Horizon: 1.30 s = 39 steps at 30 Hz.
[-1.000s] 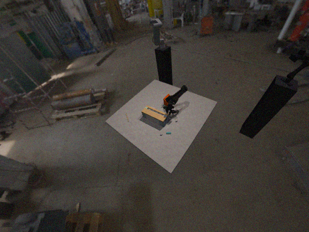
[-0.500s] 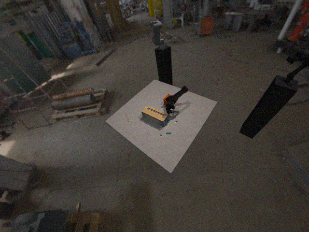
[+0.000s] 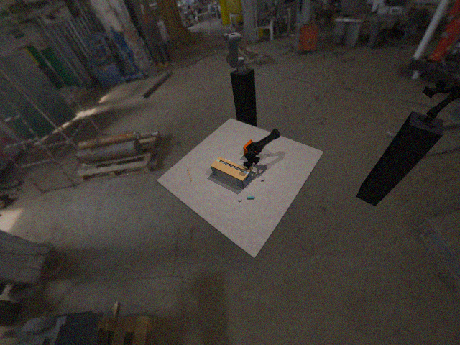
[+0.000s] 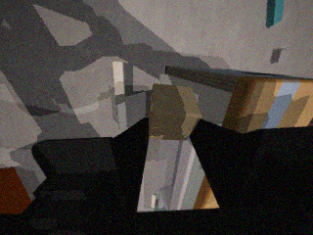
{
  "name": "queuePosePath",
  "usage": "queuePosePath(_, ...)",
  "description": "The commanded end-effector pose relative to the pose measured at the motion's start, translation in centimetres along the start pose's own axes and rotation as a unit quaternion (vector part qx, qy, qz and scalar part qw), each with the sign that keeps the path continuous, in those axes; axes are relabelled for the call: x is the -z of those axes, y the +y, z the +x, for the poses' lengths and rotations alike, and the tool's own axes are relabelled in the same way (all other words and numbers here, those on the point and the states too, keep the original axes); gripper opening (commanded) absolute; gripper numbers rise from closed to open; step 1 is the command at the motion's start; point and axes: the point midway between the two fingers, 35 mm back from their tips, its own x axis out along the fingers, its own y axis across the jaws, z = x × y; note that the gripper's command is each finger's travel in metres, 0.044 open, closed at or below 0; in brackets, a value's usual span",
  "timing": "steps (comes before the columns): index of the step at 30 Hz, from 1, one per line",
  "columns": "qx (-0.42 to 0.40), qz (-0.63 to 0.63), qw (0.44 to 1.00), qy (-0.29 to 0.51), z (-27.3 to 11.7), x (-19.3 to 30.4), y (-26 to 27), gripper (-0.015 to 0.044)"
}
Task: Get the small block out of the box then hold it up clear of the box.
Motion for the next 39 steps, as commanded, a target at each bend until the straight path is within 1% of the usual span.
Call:
queuePosePath(1, -0.003, 0.094, 0.996, -0.004, -0.3, 0.2, -0.2, 0.0000)
queuePosePath(10, -0.010, 0.286, 0.958, -0.007, -0.8, 0.6, -0.3, 0.0000)
queuePosePath(19, -0.018, 0.466, 0.884, -0.009, -1.3, 1.0, -0.4, 0.0000)
queuePosePath(29, -0.026, 0.646, 0.762, -0.011, -2.0, 1.4, -0.6, 0.0000)
queuePosePath(39, -0.035, 0.796, 0.604, -0.013, -2.6, 1.7, -0.8, 0.0000)
